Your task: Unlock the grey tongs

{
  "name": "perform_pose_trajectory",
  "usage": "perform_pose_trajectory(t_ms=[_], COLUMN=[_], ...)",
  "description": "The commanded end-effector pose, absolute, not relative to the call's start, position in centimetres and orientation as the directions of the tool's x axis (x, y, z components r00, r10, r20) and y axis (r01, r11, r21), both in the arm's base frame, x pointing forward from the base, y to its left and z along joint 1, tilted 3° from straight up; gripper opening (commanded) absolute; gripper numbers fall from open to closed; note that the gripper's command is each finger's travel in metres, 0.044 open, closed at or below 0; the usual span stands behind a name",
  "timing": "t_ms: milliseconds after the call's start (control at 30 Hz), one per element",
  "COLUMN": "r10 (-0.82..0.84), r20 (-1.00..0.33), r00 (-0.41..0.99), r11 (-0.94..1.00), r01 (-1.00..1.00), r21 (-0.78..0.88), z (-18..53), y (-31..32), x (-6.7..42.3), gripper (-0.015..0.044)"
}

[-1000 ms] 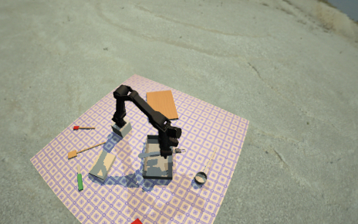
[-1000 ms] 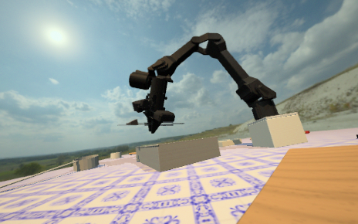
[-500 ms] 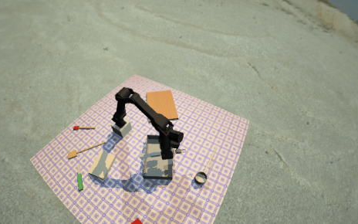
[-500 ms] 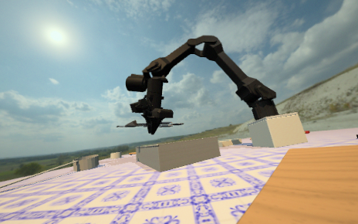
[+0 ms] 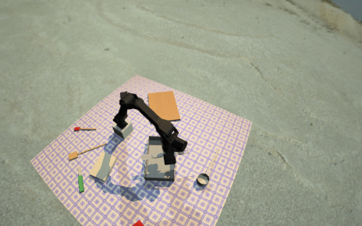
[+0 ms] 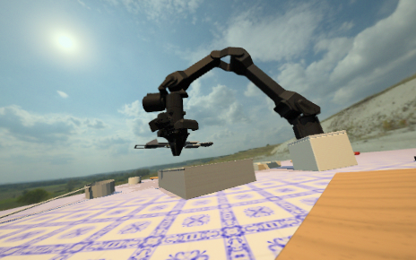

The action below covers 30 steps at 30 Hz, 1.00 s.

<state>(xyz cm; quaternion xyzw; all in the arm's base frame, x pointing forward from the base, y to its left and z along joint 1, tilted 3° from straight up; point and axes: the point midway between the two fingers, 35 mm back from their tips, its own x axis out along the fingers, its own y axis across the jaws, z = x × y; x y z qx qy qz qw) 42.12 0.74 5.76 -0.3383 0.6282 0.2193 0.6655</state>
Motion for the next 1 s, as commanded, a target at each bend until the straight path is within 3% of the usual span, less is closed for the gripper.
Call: perform_pose_trajectory(t_ms=[0,433,967], r10=[-0.082,-0.057,-0.040], r20=[-0.994,-0.997,-0.998], r00=[0.074,0.045,0.044], r11=[0.684,0.682,0.461], r01=[-0.721,-0.728,-0.885], r21=[-0.110,-0.072,-0.057], z=[6.1,6.0,6.5], y=[0.9,1.5,11.7], x=[42.2,42.0,40.1], gripper=[-0.0150,-0.0150,-0.0150])
